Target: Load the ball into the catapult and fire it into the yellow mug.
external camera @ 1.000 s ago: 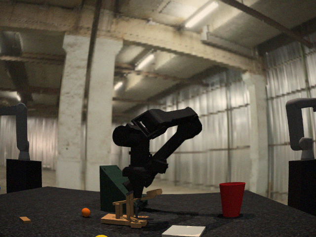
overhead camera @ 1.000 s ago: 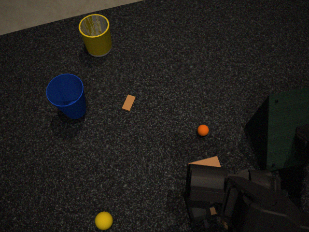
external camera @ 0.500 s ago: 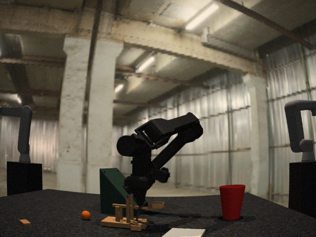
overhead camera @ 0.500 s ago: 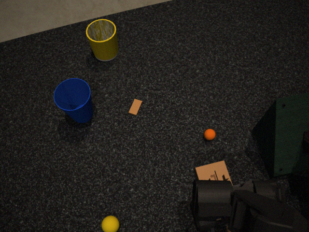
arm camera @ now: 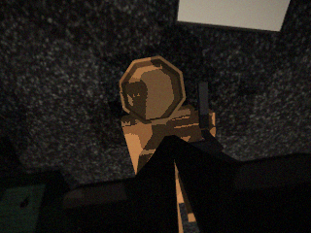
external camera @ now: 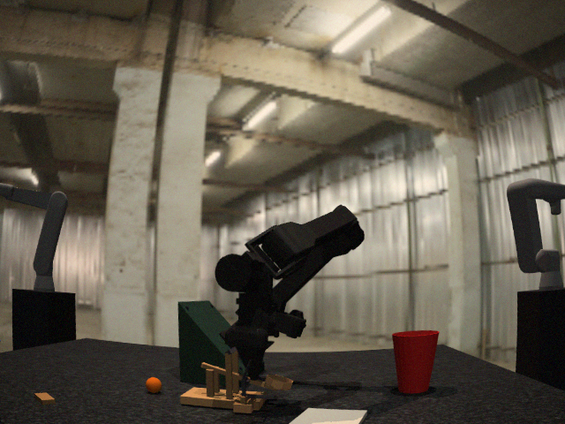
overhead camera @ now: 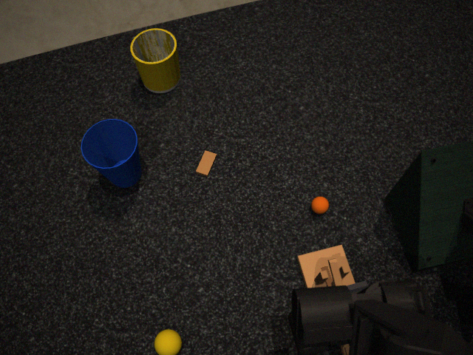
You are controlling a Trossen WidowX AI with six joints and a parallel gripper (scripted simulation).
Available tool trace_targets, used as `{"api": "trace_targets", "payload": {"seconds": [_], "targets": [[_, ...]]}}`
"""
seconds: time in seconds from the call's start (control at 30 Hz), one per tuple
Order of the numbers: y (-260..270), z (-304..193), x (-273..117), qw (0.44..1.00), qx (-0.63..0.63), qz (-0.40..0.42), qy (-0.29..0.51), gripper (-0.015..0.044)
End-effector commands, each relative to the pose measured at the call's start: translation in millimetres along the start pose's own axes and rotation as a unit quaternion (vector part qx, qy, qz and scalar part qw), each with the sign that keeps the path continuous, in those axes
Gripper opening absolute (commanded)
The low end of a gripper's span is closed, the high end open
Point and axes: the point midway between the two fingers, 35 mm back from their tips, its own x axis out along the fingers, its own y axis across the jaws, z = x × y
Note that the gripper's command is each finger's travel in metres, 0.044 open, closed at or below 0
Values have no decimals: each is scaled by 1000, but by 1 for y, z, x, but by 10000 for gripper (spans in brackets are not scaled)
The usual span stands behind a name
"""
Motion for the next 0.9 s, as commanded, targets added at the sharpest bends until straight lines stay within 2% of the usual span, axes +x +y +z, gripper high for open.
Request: {"api": "trace_targets", "payload": {"seconds": [0.0,0.2,0.4,0.43,0.57,0.73,0.77,0.87], "targets": [[0,0,-1,1000,0,0,0,0],[0,0,-1,1000,0,0,0,0],[7,34,-40,1000,0,7,-13,157],[7,16,-22,1000,13,15,-7,184],[6,16,-24,1000,13,14,-6,289],[-1,15,-88,1000,14,-14,4,420],[0,16,-104,1000,14,-20,6,440],[2,17,-124,999,14,-28,8,440]]}}
